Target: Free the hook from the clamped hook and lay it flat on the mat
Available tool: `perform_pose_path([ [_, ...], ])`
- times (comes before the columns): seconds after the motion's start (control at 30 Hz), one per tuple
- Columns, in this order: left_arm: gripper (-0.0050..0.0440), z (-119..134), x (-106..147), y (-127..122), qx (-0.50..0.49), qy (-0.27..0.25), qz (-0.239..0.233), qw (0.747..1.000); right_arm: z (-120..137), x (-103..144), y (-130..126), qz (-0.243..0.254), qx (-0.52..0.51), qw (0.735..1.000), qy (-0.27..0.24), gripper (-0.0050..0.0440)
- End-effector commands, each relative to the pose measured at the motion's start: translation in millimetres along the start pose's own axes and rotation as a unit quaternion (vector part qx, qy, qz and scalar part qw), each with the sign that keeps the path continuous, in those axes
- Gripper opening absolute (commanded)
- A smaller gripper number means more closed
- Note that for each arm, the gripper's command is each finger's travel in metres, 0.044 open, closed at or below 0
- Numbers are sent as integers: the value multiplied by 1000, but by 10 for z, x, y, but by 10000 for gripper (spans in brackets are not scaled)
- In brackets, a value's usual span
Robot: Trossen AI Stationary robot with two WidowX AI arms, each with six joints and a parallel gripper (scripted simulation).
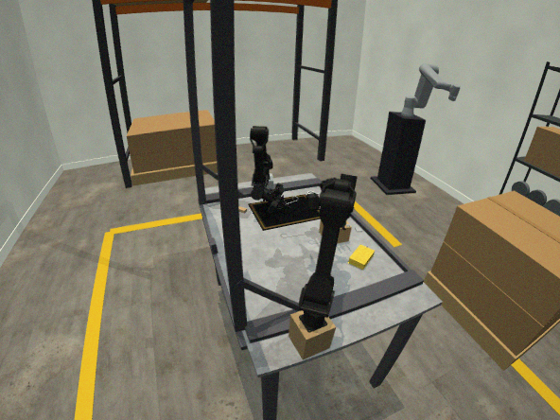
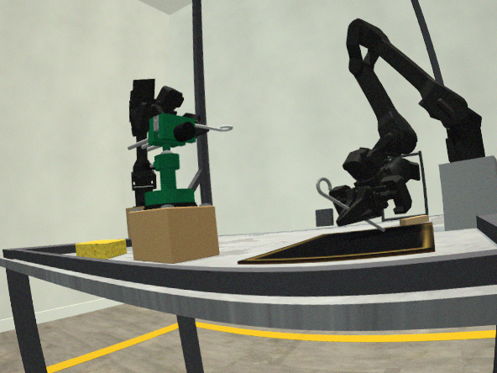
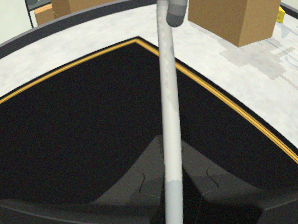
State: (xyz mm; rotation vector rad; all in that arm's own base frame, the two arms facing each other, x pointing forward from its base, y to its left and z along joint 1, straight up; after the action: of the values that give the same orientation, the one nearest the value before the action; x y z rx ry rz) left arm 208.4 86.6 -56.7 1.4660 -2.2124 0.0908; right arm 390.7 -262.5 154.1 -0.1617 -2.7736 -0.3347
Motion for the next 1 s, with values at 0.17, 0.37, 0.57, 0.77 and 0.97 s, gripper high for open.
perform_pose_path([
  [0.17,0,45,-23,-9,5,-2,1,1000,-136,33,24,-2,8,1000,-15,440],
  [0.37,0,99,-45,-7,5,-2,1,1000,-136,33,24,-2,8,1000,-15,440],
  [0.57,0,154,-66,-2,5,-2,1,1000,-136,33,24,-2,8,1000,-15,440],
  [0.77,0,190,-80,2,5,-2,1,1000,-136,33,24,-2,8,1000,-15,440],
  [0.97,3,185,-77,0,3,-1,1,1000,-136,33,24,-2,8,1000,-15,440],
])
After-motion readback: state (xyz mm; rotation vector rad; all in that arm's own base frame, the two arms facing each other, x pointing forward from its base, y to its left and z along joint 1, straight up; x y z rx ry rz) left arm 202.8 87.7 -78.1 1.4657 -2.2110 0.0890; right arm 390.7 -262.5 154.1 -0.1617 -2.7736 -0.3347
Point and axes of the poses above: on each arm, the point midway between the two fingers, 35 mm back from their tips, its own x axis back along the fingers, its own y axis across the jaws, z = x × y, the point moved 1 cm from there along x, back along the fingers, and after that the axes turned 13 degrees about -x, right-handed, at the moved point
